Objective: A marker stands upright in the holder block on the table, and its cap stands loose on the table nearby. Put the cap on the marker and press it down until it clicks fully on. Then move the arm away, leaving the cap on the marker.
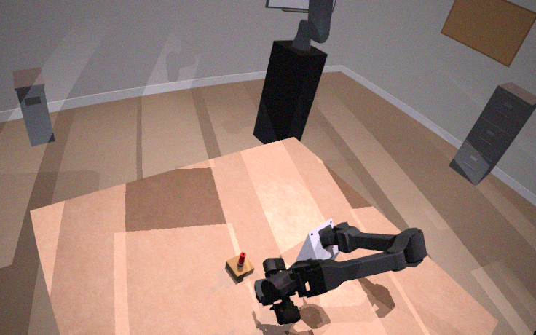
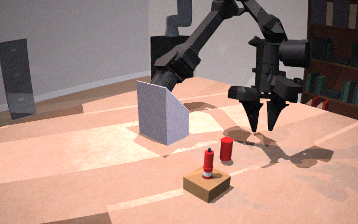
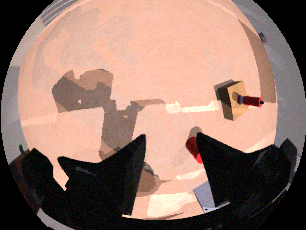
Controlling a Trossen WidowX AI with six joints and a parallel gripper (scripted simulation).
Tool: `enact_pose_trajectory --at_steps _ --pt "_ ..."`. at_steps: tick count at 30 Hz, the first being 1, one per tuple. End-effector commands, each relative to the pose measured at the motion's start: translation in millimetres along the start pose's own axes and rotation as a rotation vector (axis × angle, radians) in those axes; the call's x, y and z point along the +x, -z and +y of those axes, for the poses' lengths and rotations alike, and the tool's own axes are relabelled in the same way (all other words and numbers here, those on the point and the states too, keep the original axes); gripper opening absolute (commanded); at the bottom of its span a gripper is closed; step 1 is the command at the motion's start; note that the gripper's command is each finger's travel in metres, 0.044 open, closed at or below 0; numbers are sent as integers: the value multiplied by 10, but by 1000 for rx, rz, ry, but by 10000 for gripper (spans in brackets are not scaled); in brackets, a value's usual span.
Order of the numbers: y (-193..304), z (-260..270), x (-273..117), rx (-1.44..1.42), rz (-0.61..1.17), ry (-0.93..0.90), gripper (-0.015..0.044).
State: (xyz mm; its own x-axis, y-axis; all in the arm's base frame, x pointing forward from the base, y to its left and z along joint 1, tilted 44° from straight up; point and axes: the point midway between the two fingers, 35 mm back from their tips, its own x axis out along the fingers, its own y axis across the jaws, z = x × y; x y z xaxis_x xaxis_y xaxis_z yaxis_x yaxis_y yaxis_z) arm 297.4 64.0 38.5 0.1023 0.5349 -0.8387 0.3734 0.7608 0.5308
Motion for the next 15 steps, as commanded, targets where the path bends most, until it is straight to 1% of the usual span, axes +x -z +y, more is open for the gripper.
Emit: enact_pose_trajectory --at_steps 1,3,5,13,15 --pt "175 -454 -149 337 117 -19 252" --pt "284 -641 -251 514 175 -45 252" --pt "361 -742 -321 630 213 -69 252" --pt "377 -759 -330 645 218 -72 252" --pt "391 -745 -218 645 217 -72 252"
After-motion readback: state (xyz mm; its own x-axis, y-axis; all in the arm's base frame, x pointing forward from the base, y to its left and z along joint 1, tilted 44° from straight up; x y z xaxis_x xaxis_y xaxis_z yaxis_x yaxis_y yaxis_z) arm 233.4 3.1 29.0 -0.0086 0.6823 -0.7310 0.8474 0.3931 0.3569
